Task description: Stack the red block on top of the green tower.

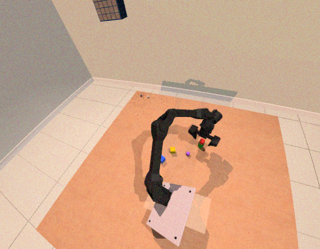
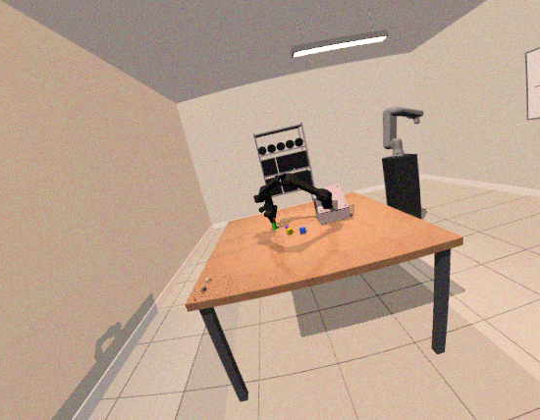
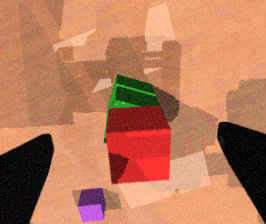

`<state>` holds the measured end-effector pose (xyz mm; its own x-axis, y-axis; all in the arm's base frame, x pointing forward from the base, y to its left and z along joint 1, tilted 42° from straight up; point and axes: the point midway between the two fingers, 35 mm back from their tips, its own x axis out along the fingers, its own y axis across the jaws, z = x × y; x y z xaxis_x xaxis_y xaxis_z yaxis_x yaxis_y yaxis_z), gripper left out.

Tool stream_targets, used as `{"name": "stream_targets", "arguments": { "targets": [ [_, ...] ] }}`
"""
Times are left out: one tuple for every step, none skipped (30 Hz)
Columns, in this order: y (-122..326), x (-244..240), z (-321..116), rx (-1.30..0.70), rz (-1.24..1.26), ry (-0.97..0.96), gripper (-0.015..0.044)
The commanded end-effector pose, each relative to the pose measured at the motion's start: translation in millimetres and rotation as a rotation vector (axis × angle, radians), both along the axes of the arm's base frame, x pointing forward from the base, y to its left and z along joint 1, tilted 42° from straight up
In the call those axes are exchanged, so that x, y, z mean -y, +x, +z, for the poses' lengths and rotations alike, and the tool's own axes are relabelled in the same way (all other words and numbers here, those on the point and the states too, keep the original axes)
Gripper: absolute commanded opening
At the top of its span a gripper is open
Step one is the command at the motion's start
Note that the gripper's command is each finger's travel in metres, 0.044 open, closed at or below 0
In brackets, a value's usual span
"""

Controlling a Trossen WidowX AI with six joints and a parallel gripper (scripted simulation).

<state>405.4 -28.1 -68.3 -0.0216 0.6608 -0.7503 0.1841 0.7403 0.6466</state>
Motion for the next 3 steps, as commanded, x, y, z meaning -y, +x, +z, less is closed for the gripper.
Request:
{"name": "stream_targets", "arguments": {
  "targets": [
    [0.1,0.1,-0.2,0.001,0.000,0.000,0.0440],
    [0.1,0.1,-0.2,0.001,0.000,0.000,0.0440],
    [0.1,0.1,-0.2,0.001,0.000,0.000,0.0440]
  ]
}}
